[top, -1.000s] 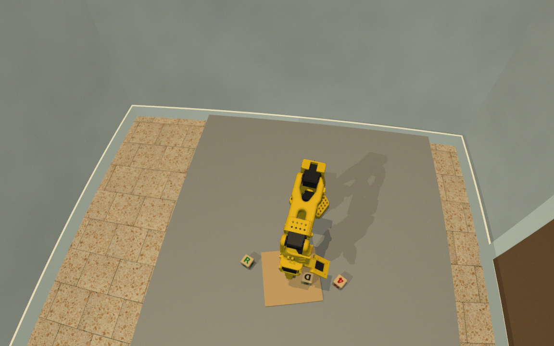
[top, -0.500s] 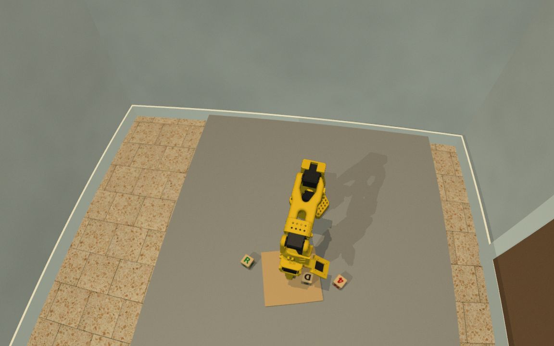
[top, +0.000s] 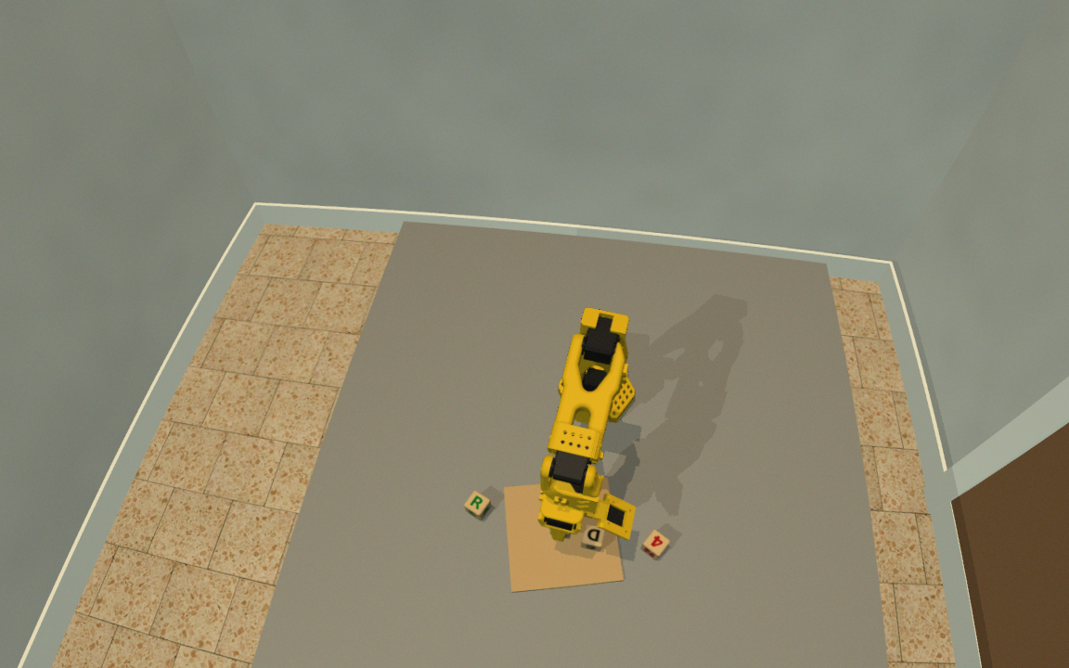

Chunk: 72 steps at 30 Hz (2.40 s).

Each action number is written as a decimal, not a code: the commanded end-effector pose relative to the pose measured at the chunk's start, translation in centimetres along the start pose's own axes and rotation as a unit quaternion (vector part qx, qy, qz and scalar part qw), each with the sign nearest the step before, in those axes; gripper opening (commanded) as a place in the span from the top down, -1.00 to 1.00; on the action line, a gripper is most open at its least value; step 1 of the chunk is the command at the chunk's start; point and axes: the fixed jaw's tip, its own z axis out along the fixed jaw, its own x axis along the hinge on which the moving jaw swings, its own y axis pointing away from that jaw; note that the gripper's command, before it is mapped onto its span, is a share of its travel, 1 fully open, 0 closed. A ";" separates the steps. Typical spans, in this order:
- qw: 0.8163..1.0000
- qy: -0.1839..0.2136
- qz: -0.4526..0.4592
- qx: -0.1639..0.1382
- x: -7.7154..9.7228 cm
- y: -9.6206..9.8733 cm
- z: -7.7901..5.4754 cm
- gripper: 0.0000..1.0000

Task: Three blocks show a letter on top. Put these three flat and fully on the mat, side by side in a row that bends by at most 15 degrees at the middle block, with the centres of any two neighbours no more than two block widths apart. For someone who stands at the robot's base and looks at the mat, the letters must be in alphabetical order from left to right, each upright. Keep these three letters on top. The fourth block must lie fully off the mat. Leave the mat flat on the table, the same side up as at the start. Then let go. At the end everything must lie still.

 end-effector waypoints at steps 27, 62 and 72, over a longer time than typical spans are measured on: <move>1.000 -0.001 -0.001 0.029 0.0 -0.7 0.4 1.00; 1.000 -0.001 -0.001 0.029 0.0 -0.8 1.3 1.00; 1.000 -0.001 -0.001 0.029 0.0 -0.8 1.3 0.81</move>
